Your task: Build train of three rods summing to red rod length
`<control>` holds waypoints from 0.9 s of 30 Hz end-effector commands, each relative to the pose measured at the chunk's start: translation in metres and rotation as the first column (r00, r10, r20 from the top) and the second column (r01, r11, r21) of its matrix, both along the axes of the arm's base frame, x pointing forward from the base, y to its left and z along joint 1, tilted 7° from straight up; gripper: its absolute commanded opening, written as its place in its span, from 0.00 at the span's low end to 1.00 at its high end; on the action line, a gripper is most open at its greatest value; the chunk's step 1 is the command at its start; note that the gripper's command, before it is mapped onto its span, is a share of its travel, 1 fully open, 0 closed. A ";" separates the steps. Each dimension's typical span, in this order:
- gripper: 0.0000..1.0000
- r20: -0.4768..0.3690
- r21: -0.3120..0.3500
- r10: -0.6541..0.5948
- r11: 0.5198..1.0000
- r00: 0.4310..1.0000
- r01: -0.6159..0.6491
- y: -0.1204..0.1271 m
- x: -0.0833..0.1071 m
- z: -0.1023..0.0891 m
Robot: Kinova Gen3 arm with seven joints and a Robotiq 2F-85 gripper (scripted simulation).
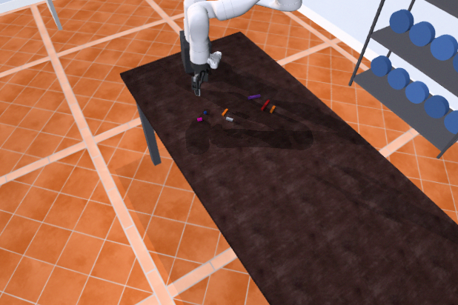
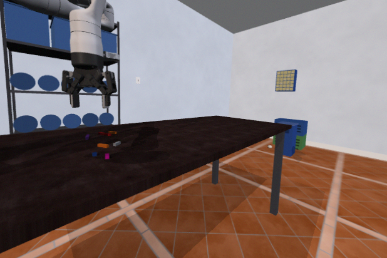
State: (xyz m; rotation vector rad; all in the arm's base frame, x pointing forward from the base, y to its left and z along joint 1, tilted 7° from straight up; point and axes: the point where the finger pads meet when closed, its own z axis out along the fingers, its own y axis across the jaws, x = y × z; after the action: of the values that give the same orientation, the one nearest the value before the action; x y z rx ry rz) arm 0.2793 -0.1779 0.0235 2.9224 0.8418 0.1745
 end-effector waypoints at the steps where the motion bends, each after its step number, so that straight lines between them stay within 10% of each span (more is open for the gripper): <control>1: 1.00 -0.003 0.002 0.012 1.000 1.000 -0.012 0.004 -0.003 0.002; 27: 1.00 -0.018 0.000 0.050 0.999 0.999 -0.050 0.011 -0.010 0.003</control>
State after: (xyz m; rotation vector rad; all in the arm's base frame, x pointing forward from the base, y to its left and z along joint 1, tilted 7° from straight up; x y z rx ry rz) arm 0.2708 -0.1695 0.0252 2.9102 0.9043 0.1533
